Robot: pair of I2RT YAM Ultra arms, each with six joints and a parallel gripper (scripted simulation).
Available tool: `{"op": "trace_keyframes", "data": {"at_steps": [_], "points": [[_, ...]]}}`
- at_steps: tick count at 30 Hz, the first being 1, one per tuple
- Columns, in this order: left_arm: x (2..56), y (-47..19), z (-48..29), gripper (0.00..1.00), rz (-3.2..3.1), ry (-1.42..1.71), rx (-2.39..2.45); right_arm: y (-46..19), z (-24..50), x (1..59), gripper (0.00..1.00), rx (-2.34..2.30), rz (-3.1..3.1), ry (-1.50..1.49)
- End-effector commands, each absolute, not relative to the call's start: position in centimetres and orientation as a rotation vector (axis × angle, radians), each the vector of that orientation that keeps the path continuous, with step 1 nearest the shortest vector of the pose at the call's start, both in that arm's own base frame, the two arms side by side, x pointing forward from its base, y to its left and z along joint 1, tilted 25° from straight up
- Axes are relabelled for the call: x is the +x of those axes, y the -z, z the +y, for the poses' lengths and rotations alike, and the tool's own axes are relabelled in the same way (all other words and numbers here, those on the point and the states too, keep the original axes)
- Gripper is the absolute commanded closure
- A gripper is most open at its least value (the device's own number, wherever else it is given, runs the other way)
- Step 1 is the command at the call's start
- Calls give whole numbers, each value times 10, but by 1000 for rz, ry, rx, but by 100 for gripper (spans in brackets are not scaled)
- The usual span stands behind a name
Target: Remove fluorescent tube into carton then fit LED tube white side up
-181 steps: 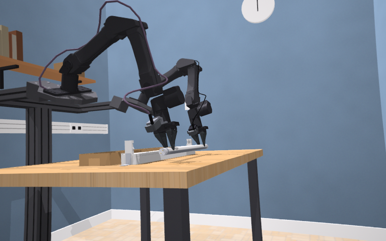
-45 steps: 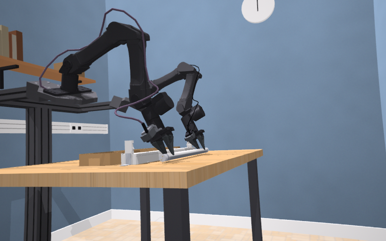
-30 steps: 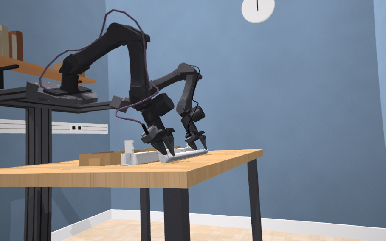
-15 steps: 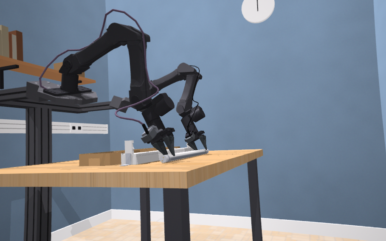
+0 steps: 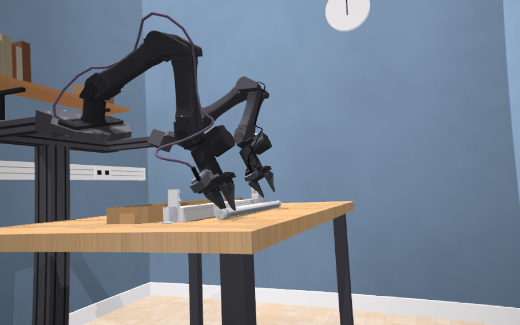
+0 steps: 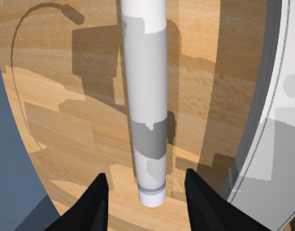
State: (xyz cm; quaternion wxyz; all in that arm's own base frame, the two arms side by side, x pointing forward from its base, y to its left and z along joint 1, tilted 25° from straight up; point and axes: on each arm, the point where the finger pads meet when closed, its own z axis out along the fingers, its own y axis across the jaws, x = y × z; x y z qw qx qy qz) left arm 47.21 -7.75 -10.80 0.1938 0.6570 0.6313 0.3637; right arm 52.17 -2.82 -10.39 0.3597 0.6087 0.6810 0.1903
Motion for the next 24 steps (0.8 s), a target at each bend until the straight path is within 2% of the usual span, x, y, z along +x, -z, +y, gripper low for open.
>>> {"op": "trace_keyframes", "data": {"at_steps": [1,19,20,24], "points": [[455,103,-81,51,1787,-1010,1852,83,-29,538,89,1537,1705,-525],[468,138,-102,51,1958,-780,2046,83,-29,538,89,1537,1705,-525],[466,141,-84,51,1981,-810,2028,83,-29,538,89,1537,1705,-525],[479,136,-107,51,1956,-777,2034,83,-29,538,89,1537,1705,-525]]}}
